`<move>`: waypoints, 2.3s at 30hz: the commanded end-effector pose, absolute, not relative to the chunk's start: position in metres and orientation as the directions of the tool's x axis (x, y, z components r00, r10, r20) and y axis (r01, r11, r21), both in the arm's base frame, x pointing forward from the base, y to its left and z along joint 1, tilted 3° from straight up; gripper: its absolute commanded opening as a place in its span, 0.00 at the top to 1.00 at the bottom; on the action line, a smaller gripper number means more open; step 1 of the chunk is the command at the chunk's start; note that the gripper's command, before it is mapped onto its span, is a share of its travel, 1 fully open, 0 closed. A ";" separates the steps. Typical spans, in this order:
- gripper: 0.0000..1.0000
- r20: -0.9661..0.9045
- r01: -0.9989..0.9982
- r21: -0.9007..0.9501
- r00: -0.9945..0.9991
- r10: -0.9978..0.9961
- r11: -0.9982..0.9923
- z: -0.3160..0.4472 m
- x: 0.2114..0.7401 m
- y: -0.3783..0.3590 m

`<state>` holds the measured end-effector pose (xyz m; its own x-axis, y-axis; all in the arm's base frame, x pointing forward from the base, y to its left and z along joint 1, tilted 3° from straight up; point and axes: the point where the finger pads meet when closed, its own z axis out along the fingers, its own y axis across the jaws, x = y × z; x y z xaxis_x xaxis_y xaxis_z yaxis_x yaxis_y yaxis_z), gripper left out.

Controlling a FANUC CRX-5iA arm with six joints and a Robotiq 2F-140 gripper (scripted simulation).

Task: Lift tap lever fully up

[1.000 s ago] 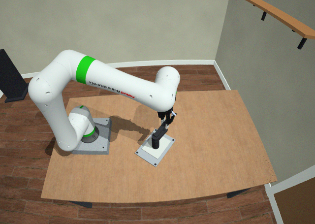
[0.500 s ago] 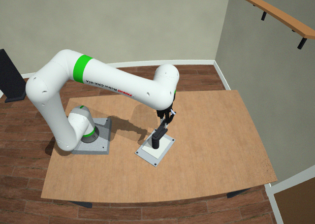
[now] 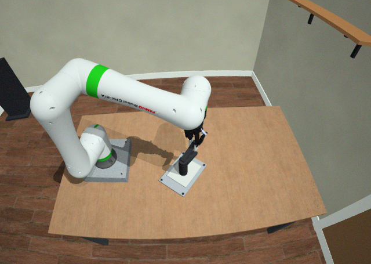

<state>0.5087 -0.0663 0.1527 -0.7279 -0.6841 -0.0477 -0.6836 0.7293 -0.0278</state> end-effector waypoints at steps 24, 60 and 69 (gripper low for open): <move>1.00 -0.048 -0.684 -0.028 -0.728 -0.684 0.729 0.154 0.508 -0.067; 0.63 -0.048 -0.684 -0.028 -0.728 -0.684 0.729 0.154 0.508 -0.067; 0.63 -0.048 -0.684 -0.028 -0.728 -0.684 0.729 0.154 0.508 -0.067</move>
<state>0.5083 -0.0666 0.1535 -0.7279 -0.6840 -0.0476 -0.6836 0.7293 -0.0277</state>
